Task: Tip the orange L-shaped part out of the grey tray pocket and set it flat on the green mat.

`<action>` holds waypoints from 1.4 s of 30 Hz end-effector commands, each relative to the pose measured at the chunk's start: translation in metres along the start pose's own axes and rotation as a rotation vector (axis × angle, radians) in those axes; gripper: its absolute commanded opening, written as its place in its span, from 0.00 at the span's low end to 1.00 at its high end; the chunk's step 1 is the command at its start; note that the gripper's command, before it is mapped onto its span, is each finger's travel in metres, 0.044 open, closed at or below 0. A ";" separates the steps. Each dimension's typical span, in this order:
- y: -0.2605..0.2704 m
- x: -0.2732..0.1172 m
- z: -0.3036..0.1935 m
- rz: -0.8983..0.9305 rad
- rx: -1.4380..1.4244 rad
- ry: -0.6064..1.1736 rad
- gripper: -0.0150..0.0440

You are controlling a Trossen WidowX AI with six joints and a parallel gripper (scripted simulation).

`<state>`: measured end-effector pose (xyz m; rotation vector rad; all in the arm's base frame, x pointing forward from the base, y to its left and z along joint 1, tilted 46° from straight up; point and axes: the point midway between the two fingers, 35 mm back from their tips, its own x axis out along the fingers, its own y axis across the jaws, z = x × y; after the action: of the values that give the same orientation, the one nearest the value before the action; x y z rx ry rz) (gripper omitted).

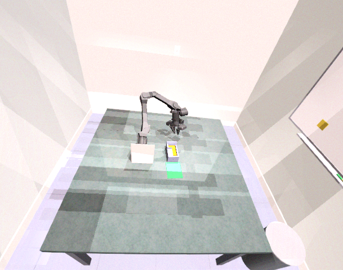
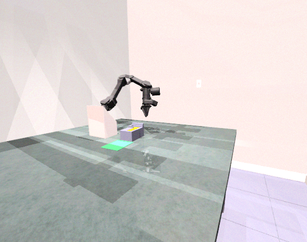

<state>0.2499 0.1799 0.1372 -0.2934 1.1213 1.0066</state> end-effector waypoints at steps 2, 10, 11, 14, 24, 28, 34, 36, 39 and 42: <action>-0.029 0.005 -0.053 0.217 0.451 0.056 0.56; -0.039 0.001 -0.072 0.327 0.677 0.043 0.56; -0.039 0.001 -0.072 0.327 0.677 0.043 0.56; -0.039 0.001 -0.072 0.327 0.677 0.043 0.56; -0.019 0.064 -0.066 0.327 0.677 0.042 0.56; -0.015 0.071 -0.066 0.330 0.677 0.041 0.56; -0.015 0.071 -0.066 0.330 0.677 0.041 0.56; -0.015 0.072 -0.066 0.330 0.677 0.041 0.56; -0.014 0.075 -0.066 0.329 0.677 0.041 0.56; -0.013 0.079 -0.066 0.329 0.677 0.041 0.56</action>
<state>0.2290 0.1682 0.0419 0.4205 1.4946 0.8449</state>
